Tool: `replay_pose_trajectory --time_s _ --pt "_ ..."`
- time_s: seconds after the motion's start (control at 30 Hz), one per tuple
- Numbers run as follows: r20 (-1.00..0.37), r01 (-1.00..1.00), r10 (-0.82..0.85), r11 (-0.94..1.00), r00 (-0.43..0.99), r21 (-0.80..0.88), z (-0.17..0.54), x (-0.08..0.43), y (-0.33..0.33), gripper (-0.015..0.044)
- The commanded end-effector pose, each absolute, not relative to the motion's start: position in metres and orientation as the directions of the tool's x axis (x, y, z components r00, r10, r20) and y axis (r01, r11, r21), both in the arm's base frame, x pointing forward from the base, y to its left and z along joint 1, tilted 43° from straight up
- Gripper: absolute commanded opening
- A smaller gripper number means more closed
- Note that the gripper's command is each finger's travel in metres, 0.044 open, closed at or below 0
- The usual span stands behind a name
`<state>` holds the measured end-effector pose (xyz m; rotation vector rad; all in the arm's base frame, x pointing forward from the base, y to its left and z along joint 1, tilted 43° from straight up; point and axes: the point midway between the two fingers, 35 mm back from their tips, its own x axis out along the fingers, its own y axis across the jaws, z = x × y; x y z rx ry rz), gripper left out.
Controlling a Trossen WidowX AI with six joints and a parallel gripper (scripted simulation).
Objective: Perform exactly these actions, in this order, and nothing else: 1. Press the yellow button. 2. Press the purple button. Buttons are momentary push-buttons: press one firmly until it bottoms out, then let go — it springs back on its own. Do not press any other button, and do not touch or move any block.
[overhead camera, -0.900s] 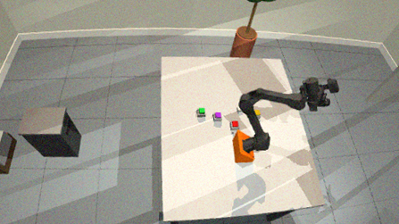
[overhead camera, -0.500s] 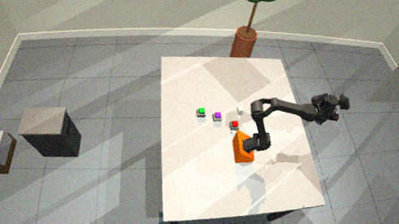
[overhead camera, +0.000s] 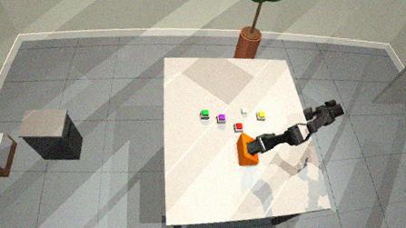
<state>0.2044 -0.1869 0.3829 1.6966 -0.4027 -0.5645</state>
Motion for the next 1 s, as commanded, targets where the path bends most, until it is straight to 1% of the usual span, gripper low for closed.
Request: replay_pose_trajectory --time_s 0.0,0.1,0.2,0.27,0.33,0.4,0.47,0.57,0.63,0.67,0.7,0.73,0.97 --pt "-0.409 0.4 -0.48 -0.126 0.776 0.908 0.322 0.244 -0.178 0.04" --pt "-0.578 0.636 -0.423 -0.006 0.697 0.771 0.279 0.264 -0.16 0.04" --pt "-0.718 0.808 -0.381 0.177 0.582 0.561 0.238 0.276 -0.137 0.04" --pt "-0.789 0.864 -0.37 0.323 0.491 0.387 0.214 0.279 -0.12 0.04" --pt "-0.838 0.859 -0.376 0.474 0.395 0.192 0.193 0.28 -0.102 0.04" --pt "-0.865 0.789 -0.401 0.614 0.301 -0.01 0.176 0.277 -0.085 0.04" --pt "-0.869 0.654 -0.445 0.727 0.216 -0.21 0.162 0.274 -0.069 0.04" --pt "-0.833 0.348 -0.54 0.809 0.122 -0.473 0.148 0.267 -0.047 0.04" --pt "-0.783 0.1 -0.615 0.788 0.089 -0.607 0.142 0.263 -0.033 0.04" --pt "-0.758 -0.007 -0.647 0.76 0.084 -0.65 0.141 0.262 -0.027 0.04" --pt "-0.741 -0.071 -0.666 0.738 0.083 -0.671 0.14 0.261 -0.024 0.04" --pt "-0.736 -0.093 -0.672 0.73 0.083 -0.677 0.14 0.261 -0.023 0.04" --pt "-0.736 -0.093 -0.672 0.73 0.083 -0.677 0.14 0.261 -0.023 0.04"
